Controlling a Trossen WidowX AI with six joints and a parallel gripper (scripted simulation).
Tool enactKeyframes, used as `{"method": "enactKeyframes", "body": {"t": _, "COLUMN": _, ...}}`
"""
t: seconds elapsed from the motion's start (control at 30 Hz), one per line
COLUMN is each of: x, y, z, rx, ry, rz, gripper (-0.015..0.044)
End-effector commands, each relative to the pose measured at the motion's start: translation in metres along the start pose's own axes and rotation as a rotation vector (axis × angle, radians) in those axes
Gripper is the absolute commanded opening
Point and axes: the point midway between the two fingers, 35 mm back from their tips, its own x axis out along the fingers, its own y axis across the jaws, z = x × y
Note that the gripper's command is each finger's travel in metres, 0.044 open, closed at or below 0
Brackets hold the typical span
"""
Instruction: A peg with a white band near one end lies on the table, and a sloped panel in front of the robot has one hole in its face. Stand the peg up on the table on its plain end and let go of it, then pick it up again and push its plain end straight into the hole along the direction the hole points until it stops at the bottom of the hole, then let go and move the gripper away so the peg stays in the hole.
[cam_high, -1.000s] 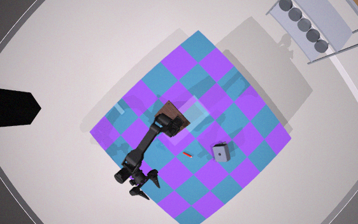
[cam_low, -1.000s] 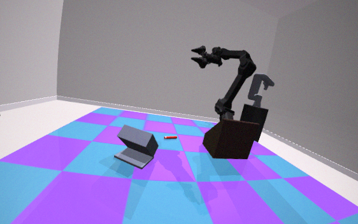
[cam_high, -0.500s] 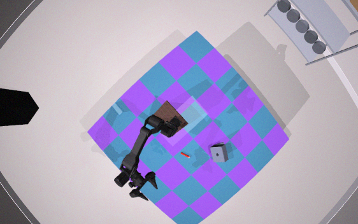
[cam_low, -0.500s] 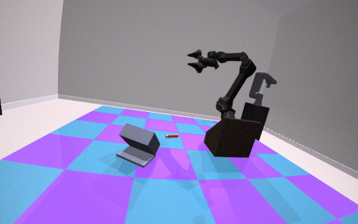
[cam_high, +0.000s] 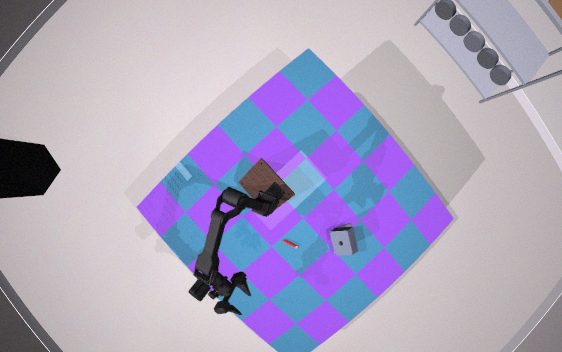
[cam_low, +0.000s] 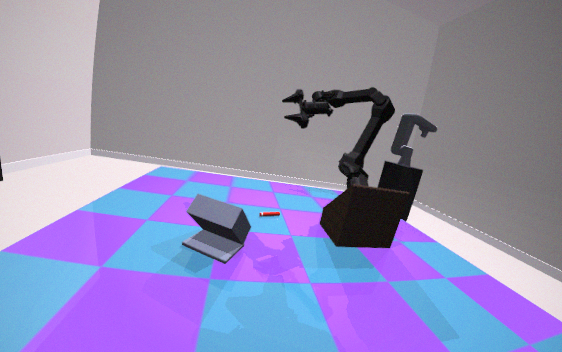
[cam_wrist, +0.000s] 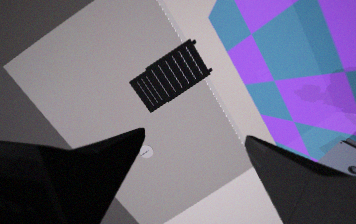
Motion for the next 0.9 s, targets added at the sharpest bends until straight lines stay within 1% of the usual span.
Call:
{"method": "enactKeyframes", "body": {"t": 0.0, "x": 0.017, "y": -0.017, "z": 0.01, "rx": -0.036, "ry": -0.013, "rz": -0.058, "gripper": 0.044}}
{"method": "enactKeyframes", "body": {"t": 0.53, "x": 0.064, "y": -0.068, "z": 0.018, "rx": -0.156, "ry": 0.026, "rz": -0.229, "gripper": 0.044}}
{"method": "enactKeyframes", "body": {"t": 0.87, "x": 0.092, "y": -0.103, "z": 0.015, "rx": -0.292, "ry": 0.076, "rz": -0.343, "gripper": 0.044}}
